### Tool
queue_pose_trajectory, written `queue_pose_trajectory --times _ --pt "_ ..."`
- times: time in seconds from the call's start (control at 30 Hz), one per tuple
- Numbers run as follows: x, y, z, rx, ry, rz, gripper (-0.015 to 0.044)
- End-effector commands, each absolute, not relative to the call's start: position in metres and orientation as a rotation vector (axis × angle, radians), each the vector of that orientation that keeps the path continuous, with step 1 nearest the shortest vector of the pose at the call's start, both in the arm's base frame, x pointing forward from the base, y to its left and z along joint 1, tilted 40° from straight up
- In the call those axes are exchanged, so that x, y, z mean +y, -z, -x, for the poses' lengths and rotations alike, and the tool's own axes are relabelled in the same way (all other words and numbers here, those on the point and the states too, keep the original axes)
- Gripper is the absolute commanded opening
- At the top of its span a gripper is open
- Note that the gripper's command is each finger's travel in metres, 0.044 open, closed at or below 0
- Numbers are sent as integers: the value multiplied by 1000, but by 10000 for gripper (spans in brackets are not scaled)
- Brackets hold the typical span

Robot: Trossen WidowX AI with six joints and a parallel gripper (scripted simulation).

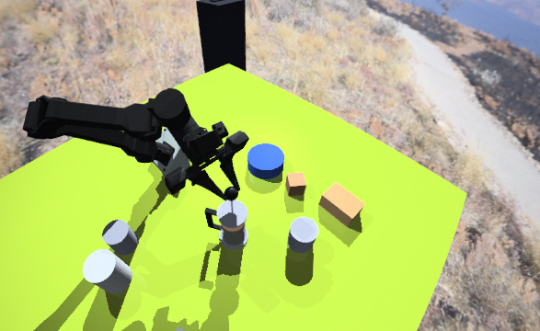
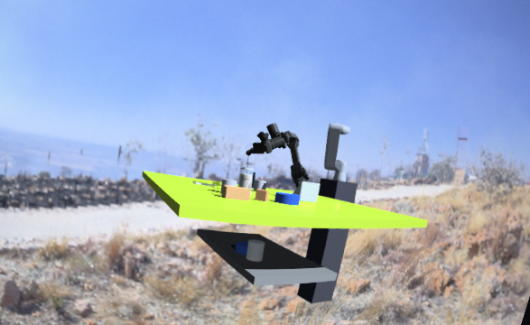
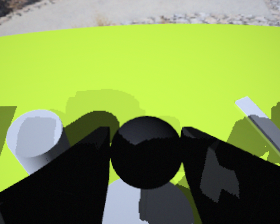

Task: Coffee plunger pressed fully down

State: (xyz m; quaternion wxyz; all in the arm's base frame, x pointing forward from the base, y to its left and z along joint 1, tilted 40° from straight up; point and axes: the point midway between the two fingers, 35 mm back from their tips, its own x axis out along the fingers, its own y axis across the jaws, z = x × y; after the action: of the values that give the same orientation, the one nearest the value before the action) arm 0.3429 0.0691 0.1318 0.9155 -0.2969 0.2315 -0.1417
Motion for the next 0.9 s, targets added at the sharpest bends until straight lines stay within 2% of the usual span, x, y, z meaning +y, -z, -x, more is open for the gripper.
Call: queue_pose_trajectory --times 0.0,0.87 --pt "53 -109 -339 530 305 642 114" --pt "37 -93 -347 523 306 646 114"
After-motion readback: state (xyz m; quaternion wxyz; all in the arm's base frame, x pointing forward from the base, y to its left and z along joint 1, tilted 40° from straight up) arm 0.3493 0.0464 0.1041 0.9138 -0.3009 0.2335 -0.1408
